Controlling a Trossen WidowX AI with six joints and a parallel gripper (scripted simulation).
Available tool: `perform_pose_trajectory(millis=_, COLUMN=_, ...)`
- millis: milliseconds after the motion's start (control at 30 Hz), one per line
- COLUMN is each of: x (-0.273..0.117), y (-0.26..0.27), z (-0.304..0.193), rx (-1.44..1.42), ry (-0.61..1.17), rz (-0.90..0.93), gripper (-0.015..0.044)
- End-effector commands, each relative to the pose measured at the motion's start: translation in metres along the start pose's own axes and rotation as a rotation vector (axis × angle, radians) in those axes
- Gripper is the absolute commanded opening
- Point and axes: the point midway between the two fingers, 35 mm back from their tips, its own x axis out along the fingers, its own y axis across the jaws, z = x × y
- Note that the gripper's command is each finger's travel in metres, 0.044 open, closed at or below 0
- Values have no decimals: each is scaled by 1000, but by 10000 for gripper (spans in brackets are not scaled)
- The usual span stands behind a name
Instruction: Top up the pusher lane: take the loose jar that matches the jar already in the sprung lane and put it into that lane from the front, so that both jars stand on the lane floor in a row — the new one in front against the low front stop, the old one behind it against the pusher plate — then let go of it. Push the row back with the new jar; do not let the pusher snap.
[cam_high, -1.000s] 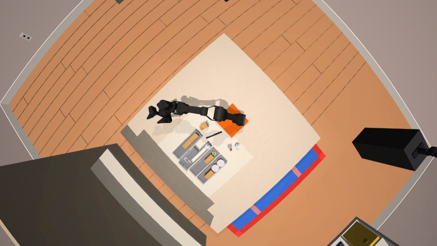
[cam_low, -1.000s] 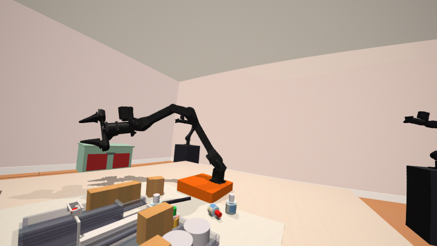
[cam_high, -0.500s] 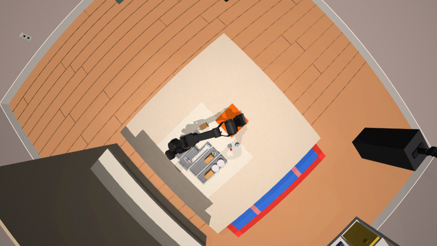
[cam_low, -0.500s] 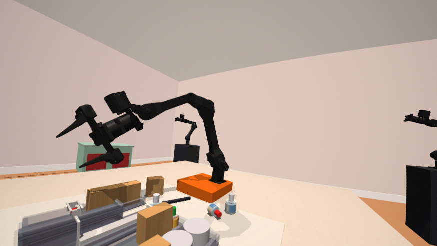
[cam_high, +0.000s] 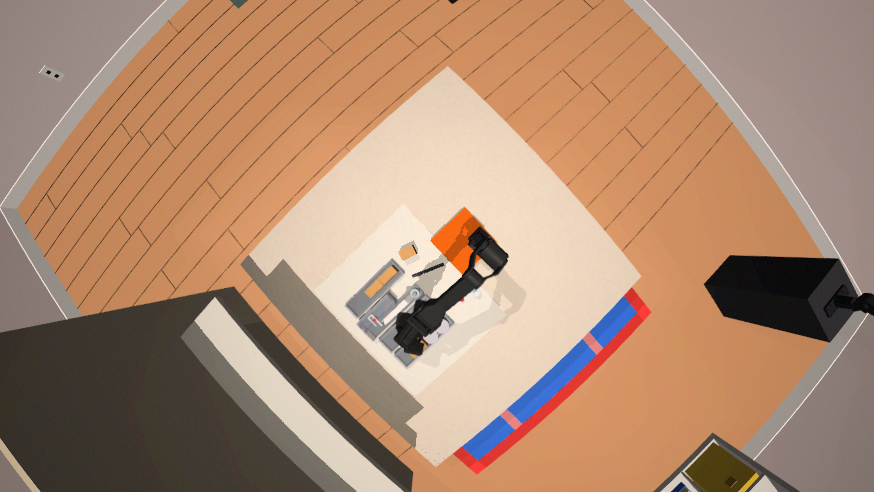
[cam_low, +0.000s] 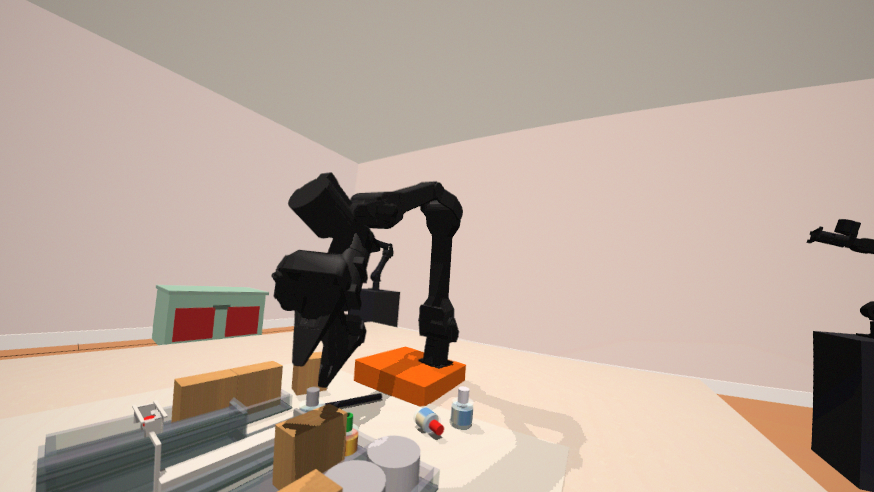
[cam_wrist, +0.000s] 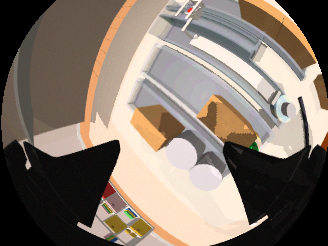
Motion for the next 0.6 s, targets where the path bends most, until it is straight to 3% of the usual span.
perform_pose_trajectory(millis=0, x=-4, y=-21, z=-50, rx=-139, ry=57, rz=-105, gripper=440)
perform_pose_trajectory(millis=367, x=-52, y=-118, z=-182, rx=-751, ry=268, rz=-432, gripper=440)
perform_pose_trajectory(millis=567, x=-71, y=-149, z=-200, rx=-945, ry=323, rz=-519, gripper=440)
